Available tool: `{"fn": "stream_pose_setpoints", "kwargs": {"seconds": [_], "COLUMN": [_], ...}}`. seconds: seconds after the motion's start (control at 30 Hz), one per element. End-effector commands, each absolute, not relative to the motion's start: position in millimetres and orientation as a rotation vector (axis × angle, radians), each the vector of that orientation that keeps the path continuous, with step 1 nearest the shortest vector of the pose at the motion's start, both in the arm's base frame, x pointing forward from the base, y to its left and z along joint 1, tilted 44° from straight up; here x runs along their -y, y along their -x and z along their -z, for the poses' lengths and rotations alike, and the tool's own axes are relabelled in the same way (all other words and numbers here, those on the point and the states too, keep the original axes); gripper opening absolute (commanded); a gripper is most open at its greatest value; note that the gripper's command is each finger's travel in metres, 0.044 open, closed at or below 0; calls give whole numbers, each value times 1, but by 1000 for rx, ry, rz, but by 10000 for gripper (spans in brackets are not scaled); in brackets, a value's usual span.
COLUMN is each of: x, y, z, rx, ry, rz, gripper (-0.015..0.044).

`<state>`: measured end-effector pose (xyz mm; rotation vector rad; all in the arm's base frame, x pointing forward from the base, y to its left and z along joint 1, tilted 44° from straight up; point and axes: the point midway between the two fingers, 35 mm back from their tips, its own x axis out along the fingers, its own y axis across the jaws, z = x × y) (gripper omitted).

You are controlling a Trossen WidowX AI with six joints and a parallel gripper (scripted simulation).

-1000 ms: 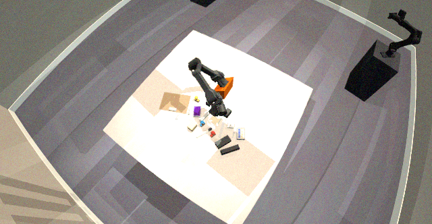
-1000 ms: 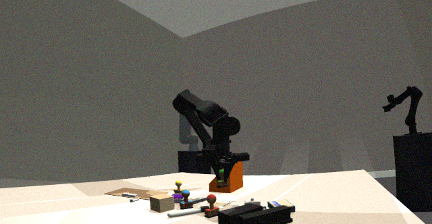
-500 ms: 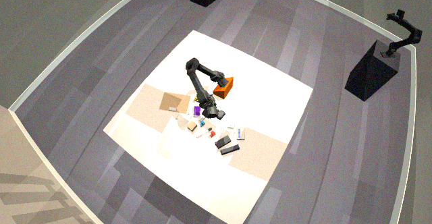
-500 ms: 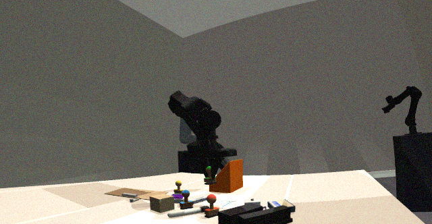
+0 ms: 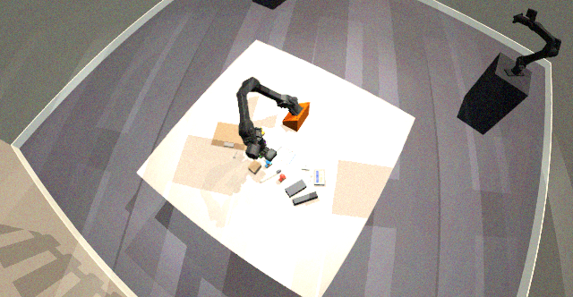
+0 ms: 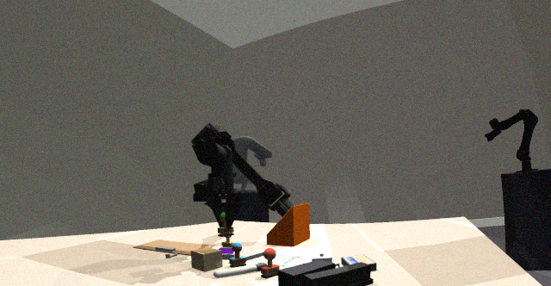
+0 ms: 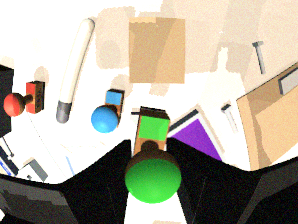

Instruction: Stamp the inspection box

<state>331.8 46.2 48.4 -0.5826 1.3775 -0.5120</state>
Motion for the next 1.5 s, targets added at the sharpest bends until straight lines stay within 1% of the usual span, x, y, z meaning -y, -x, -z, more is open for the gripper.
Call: {"fn": "stream_pose_setpoints", "kwargs": {"seconds": [0.0, 0.33, 1.47], "x": [-26, 25, 59], "y": [-348, -372, -380], "z": [-69, -115, -80], "rx": [-1371, -1363, -1363], "ry": [591, 609, 609], "rz": [519, 553, 553], "gripper": [0, 0, 0]}}
